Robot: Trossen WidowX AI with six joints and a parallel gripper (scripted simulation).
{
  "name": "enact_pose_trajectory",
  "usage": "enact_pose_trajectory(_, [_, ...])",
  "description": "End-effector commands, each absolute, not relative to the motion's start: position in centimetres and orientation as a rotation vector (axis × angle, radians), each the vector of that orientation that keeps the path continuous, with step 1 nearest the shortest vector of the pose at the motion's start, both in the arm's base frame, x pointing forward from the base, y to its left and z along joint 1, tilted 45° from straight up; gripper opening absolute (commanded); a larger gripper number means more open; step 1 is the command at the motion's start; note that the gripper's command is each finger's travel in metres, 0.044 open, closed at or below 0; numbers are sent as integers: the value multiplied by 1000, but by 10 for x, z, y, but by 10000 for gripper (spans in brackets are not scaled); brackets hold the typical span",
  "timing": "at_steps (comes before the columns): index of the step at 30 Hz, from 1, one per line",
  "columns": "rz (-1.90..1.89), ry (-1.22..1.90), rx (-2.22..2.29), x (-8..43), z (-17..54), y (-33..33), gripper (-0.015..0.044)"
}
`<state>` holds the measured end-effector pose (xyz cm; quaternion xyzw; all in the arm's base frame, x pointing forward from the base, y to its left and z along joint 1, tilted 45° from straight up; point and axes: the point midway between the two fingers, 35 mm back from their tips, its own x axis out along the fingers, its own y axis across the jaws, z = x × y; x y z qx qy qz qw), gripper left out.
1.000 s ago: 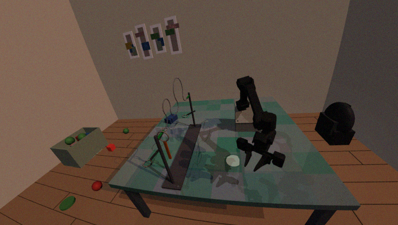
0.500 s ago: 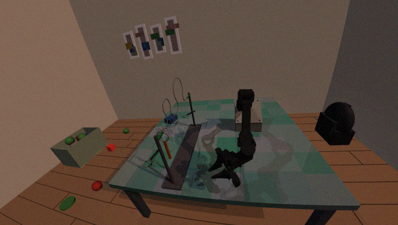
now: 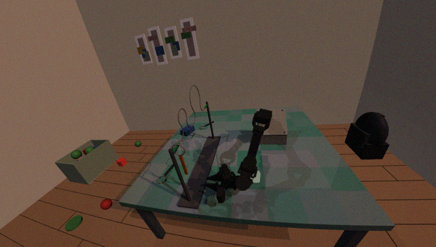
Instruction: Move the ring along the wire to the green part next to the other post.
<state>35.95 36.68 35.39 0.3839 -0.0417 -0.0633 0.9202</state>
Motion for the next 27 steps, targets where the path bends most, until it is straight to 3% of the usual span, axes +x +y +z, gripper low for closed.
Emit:
enact_pose_trajectory(1, [-166,-99,818,365,353,363,160])
enact_pose_trajectory(12, [-165,-103,817,405,388,320,160])
enact_pose_trajectory(27, [-164,-104,816,418,390,317,160])
